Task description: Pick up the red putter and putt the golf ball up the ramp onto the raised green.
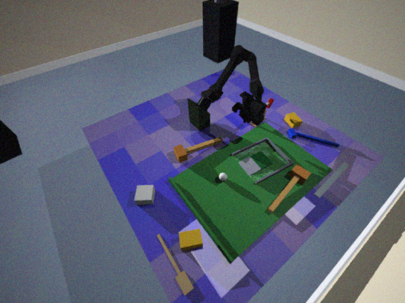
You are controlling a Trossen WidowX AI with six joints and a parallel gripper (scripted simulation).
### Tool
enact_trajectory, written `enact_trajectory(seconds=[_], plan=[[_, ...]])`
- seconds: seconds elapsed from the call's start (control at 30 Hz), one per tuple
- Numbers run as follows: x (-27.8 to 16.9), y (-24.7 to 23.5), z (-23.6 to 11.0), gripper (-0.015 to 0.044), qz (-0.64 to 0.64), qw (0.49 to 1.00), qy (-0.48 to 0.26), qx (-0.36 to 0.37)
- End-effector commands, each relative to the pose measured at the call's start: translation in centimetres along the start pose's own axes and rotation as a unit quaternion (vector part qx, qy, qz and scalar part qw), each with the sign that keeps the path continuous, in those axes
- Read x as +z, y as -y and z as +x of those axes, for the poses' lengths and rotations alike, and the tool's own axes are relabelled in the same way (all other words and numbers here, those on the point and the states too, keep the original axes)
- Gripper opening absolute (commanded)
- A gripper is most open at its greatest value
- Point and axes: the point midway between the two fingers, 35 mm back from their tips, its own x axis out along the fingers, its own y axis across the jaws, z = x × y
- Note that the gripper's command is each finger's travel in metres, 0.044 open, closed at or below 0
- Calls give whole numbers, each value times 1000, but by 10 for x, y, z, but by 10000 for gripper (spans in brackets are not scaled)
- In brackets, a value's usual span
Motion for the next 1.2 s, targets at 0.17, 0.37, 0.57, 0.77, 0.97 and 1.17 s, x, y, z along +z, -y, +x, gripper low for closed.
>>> enact_trajectory(seconds=[0.17, 0.37, 0.57, 0.77, 0.97, 1.17], plan=[[16, -2, -40, 0, -3, 1000, 8, -4], [10, -1, -39, 0, 11, 1000, 4, -3], [-24, 11, -52, 0, 102, 994, -23, -17], [-60, 19, -67, 0, 196, 979, -46, -32], [-97, 22, -83, 0, 288, 954, -65, -46], [-135, 18, -99, 0, 378, 921, -79, -60]])
